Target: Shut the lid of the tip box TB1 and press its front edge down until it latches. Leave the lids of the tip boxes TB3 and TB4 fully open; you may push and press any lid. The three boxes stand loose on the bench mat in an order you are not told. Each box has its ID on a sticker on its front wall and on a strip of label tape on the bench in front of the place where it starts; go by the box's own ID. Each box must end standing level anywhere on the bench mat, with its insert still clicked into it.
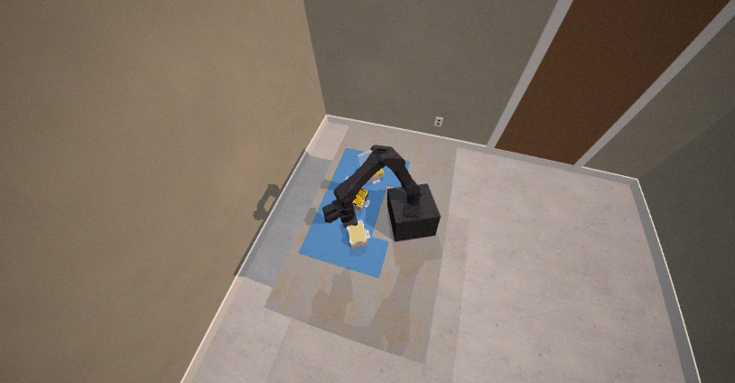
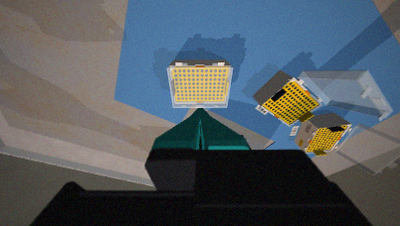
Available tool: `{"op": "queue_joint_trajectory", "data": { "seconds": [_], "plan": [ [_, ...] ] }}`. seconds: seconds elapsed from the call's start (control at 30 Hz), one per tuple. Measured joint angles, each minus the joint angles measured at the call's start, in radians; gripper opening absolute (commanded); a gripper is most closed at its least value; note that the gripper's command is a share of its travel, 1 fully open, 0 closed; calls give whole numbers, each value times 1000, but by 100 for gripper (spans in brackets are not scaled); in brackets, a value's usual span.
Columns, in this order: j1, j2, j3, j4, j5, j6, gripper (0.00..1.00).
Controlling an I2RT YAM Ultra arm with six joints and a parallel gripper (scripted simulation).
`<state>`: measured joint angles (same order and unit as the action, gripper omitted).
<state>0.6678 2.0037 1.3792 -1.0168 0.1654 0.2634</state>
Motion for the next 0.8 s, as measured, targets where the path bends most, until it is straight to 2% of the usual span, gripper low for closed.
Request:
{"op": "queue_joint_trajectory", "data": {
  "seconds": [0.37,0.8],
  "plan": [
    [0,-1,-3,4,0,0,0],
    [0,-22,-160,99,0,3,0]
  ]
}}
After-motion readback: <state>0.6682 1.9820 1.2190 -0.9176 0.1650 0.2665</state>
